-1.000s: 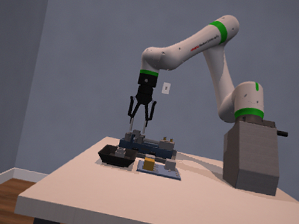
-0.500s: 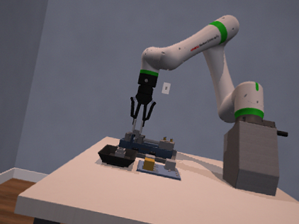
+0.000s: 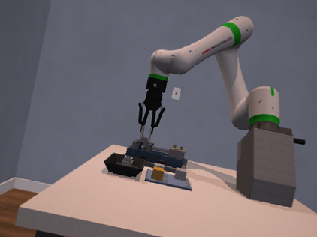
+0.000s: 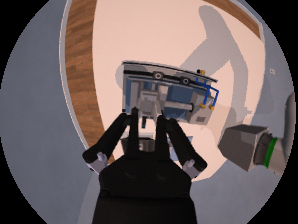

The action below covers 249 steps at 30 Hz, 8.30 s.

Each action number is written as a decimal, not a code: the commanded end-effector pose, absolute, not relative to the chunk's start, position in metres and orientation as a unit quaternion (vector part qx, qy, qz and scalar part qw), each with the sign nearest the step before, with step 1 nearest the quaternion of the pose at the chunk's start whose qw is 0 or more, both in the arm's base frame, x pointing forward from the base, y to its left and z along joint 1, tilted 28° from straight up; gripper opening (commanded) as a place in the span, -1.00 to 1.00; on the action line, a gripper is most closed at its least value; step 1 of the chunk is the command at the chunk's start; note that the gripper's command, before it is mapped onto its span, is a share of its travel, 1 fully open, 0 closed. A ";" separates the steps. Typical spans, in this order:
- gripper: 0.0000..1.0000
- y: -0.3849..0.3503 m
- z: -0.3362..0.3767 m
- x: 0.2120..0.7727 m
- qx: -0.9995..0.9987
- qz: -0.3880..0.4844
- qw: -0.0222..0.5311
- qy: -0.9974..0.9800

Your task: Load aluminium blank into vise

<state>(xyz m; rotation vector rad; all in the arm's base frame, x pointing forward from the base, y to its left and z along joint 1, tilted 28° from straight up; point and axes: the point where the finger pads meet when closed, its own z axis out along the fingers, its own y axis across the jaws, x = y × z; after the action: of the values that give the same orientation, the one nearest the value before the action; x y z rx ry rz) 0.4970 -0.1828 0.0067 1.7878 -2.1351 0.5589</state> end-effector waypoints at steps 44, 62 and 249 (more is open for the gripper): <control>-1.00 -0.183 0.007 0.497 0.622 0.195 0.150 -0.743; -1.00 -0.177 0.018 0.497 0.622 0.195 0.150 -0.743; -1.00 0.098 -0.195 0.562 0.663 0.186 0.161 -0.707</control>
<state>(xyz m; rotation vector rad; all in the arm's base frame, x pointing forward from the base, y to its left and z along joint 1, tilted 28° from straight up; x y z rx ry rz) 0.5619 0.0989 -0.1936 1.8941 -2.0180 0.5301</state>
